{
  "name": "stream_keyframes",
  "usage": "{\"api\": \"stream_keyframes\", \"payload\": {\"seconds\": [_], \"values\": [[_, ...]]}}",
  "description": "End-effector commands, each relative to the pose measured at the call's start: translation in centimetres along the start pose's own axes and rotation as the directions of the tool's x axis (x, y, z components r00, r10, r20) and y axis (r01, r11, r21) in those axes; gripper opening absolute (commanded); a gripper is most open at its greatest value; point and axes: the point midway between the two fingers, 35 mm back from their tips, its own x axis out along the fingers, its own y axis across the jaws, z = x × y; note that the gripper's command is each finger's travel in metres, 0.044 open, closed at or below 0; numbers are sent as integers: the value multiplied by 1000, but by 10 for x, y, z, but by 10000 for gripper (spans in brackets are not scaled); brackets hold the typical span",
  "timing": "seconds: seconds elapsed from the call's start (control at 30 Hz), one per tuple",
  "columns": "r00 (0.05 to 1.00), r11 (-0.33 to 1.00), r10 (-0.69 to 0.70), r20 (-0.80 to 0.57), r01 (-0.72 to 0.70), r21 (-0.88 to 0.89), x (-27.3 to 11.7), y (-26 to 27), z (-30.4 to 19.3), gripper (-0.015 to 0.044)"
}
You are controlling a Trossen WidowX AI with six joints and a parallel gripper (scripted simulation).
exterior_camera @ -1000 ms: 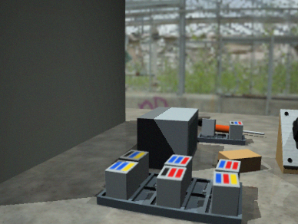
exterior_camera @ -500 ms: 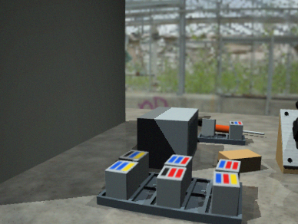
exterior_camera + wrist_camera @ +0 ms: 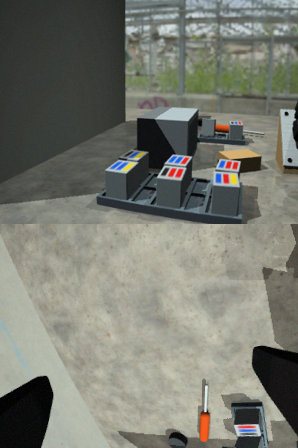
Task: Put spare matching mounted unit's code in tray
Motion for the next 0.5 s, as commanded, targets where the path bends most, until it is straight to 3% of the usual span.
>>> {"api": "stream_keyframes", "payload": {"seconds": [0.0, 0.23, 0.47], "values": [[999, 931, 4, -49, -22, -366, -4, 16, -70, 440], [992, 563, -29, -122, -84, -822, -7, 14, -185, 440], [985, 48, -89, -145, -141, -989, -6, -27, -293, 440]]}}
